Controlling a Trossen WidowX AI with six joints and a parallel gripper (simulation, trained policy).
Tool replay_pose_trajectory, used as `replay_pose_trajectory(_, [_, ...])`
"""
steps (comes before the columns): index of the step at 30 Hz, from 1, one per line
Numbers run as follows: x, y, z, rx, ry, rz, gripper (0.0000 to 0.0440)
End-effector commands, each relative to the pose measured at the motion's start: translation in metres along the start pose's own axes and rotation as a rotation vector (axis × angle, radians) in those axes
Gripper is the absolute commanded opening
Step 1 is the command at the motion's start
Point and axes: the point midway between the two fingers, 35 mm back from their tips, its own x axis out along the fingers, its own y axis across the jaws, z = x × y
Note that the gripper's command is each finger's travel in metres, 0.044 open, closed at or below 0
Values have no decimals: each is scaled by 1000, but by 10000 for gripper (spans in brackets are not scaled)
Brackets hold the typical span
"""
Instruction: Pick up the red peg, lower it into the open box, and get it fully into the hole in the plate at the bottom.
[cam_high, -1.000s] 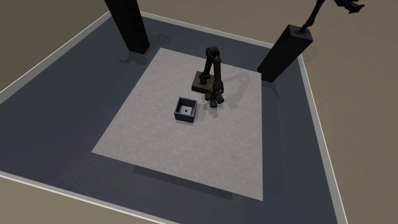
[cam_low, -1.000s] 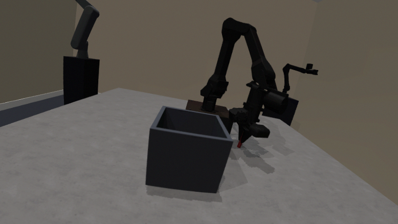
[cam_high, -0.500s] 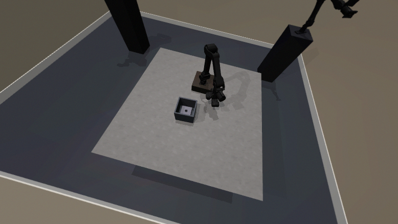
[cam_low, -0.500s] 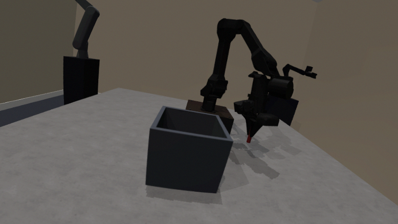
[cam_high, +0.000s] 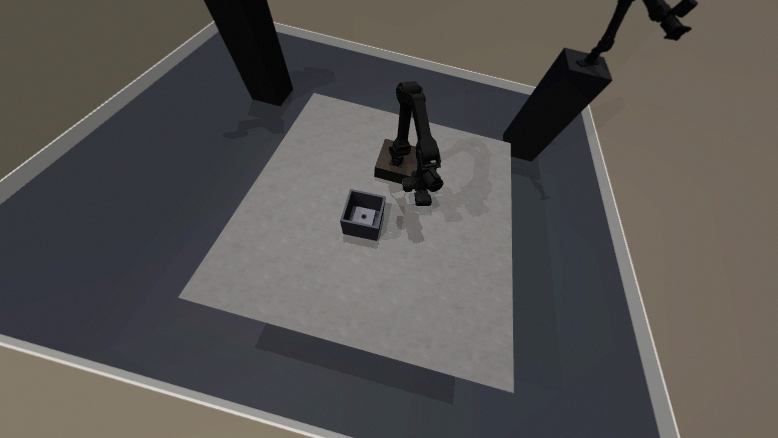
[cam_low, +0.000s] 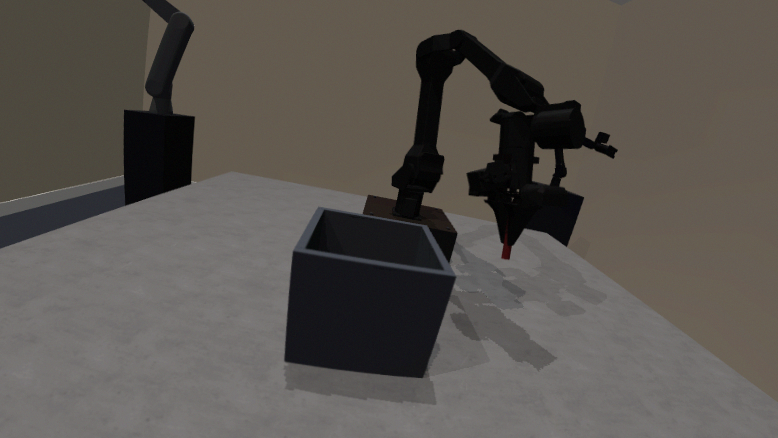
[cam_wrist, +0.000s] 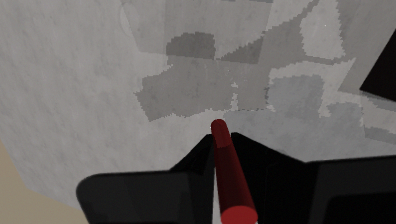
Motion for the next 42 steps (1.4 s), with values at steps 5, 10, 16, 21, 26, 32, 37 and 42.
replay_pose_trajectory(5, [-29,19,13,-21,-23,59,0])
replay_pose_trajectory(10, [-44,28,28,-25,-50,80,0])
replay_pose_trajectory(16, [-57,37,48,-17,-89,97,0])
replay_pose_trajectory(21, [-63,41,65,-4,-120,100,0])
replay_pose_trajectory(26, [-68,43,82,9,-145,95,0])
replay_pose_trajectory(32, [-71,45,102,25,-169,80,0])
replay_pose_trajectory(37, [-72,46,117,37,-183,64,0])
replay_pose_trajectory(42, [-71,47,131,47,-193,46,0])
